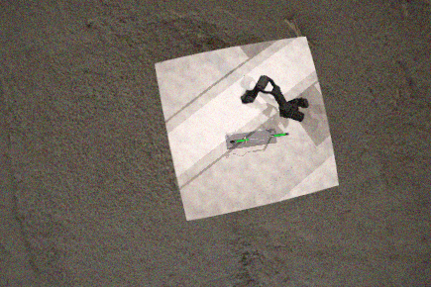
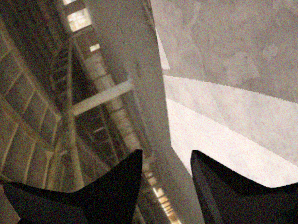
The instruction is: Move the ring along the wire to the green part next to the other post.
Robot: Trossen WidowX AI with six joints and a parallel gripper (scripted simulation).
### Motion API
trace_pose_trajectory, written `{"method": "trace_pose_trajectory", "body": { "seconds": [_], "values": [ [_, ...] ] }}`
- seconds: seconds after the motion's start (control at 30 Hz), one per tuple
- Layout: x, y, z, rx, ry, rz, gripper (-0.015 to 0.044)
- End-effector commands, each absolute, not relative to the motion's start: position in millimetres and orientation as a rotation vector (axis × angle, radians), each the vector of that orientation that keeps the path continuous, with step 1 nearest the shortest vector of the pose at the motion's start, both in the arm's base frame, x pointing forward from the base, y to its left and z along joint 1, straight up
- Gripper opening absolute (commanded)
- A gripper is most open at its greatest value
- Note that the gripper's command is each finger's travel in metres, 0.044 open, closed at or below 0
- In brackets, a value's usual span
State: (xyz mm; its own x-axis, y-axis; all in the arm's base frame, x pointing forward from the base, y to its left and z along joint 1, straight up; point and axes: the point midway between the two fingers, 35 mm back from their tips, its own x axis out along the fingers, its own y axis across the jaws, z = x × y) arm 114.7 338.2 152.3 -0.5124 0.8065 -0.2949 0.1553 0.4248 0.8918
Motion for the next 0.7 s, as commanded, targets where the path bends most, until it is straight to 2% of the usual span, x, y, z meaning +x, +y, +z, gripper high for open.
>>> {"method": "trace_pose_trajectory", "body": {
  "seconds": [0.0, 0.67],
  "values": [
    [139, 317, 148, 0.841, 1.791, 1.105, 0.016],
    [238, 182, 137, 0.836, 1.078, 0.976, 0.016]
  ]
}}
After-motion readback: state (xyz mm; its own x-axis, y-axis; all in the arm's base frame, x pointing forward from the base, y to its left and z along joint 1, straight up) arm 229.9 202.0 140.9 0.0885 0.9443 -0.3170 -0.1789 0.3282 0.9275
